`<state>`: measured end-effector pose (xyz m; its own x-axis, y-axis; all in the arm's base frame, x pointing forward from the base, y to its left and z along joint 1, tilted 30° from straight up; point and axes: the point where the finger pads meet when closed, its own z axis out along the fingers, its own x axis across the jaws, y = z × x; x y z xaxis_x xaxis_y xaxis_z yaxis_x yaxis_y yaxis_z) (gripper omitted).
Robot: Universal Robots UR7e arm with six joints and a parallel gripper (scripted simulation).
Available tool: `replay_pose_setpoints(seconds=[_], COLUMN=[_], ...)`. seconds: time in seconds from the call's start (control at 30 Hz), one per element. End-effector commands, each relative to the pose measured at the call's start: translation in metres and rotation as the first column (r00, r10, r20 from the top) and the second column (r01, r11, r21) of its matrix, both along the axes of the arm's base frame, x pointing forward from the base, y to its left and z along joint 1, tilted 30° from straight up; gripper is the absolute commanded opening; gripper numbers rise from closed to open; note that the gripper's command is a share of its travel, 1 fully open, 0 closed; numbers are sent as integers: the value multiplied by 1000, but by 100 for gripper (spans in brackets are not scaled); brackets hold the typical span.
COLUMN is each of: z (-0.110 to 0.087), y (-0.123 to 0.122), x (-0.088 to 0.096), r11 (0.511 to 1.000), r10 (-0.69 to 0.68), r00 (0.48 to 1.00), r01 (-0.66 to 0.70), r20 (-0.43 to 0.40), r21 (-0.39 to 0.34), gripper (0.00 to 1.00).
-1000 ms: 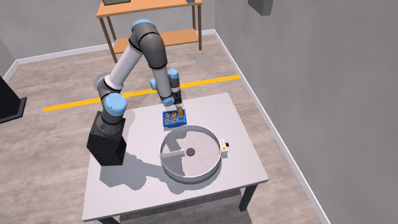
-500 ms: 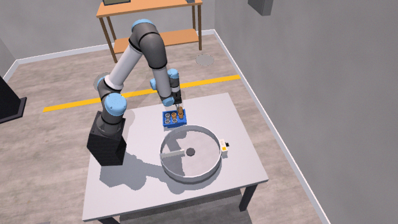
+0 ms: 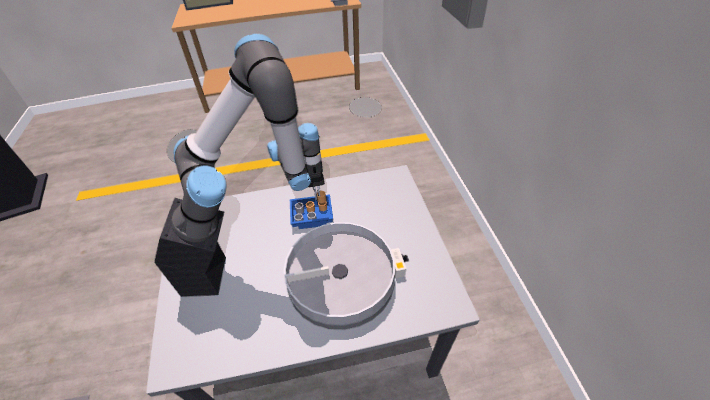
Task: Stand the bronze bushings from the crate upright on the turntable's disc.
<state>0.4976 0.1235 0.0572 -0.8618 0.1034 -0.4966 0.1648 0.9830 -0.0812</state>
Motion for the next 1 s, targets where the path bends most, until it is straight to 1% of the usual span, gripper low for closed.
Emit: replay_pose_setpoints(seconds=[0.0, 0.23, 0.53, 0.6, 0.97], z=[1, 0, 0, 0, -1], y=[-5, -13, -31, -31, -63], x=[-3, -5, -12, -12, -23], r11=[1000, 1000, 1000, 1000, 1000], r10=[0, 0, 0, 0, 0], r00=[1000, 1000, 1000, 1000, 1000], r01=[0, 0, 0, 0, 0], r20=[1, 1, 1, 1, 1], r21=[1, 1, 1, 1, 0], gripper=[0, 0, 0, 0, 0])
